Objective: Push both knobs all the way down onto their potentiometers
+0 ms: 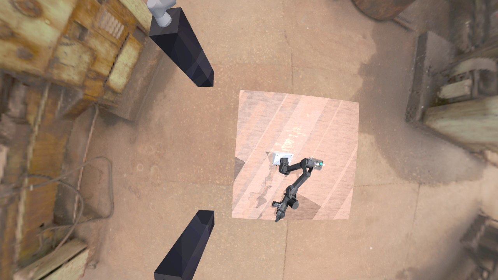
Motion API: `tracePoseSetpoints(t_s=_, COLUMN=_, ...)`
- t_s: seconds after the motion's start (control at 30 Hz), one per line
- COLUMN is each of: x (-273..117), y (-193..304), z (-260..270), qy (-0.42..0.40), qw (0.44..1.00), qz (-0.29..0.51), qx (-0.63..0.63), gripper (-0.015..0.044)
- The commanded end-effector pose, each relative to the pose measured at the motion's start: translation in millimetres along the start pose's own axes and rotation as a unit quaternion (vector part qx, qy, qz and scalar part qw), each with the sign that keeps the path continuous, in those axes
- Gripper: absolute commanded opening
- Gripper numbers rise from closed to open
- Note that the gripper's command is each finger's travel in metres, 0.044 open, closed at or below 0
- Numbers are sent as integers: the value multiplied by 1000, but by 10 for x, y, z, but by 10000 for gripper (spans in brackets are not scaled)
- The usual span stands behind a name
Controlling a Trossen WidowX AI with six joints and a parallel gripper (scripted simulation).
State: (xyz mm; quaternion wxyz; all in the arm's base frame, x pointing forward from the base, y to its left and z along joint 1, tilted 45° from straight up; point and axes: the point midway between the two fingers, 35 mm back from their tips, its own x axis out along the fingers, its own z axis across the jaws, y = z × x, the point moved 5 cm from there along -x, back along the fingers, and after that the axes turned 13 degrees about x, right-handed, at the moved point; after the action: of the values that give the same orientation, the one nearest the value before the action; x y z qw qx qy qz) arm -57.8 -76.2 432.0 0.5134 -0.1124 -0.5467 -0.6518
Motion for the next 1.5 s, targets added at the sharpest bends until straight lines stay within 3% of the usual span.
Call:
tracePoseSetpoints(t_s=0.0, x=4, y=-2, z=-5, qy=1, qw=1000, qz=-1, qx=0, gripper=374)
tracePoseSetpoints(t_s=0.47, x=198, y=-153, z=-510, qy=139, qw=989, qz=-39, qx=-29, gripper=6)
tracePoseSetpoints(t_s=1.47, x=134, y=-22, z=-1696, qy=408, qw=907, qz=-16, qx=-101, gripper=0)
